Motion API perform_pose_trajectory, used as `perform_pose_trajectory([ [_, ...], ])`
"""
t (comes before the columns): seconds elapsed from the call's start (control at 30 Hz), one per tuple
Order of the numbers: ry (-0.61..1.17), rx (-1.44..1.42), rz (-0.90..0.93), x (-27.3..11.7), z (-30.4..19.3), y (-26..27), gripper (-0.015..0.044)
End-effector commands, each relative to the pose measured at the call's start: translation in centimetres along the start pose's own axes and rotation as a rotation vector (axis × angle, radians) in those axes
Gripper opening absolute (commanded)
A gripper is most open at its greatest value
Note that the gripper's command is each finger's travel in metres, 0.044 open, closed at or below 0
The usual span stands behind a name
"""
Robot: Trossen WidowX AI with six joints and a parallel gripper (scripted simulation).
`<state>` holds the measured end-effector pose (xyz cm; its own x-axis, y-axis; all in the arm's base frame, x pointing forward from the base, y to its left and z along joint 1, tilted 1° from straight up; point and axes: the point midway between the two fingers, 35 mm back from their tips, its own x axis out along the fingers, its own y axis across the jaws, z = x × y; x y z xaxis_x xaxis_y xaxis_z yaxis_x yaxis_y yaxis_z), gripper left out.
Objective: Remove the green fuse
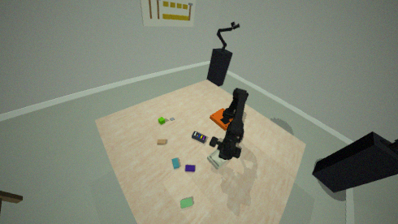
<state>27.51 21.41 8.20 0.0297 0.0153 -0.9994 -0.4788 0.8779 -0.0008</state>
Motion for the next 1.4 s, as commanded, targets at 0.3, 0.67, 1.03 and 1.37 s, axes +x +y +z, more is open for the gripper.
perform_pose_trajectory([
  [0.3, 0.008, 0.003, -0.001, 2.0, -0.2, 0.0, 0.0000],
  [0.67, 0.004, 0.000, -0.001, 1.7, -0.1, 0.0, 0.0236],
  [1.03, 0.008, 0.003, -0.001, -2.0, -0.1, 0.0, 0.0330],
  [1.37, 0.008, 0.000, -0.001, -1.8, -0.1, 0.0, 0.0330],
])
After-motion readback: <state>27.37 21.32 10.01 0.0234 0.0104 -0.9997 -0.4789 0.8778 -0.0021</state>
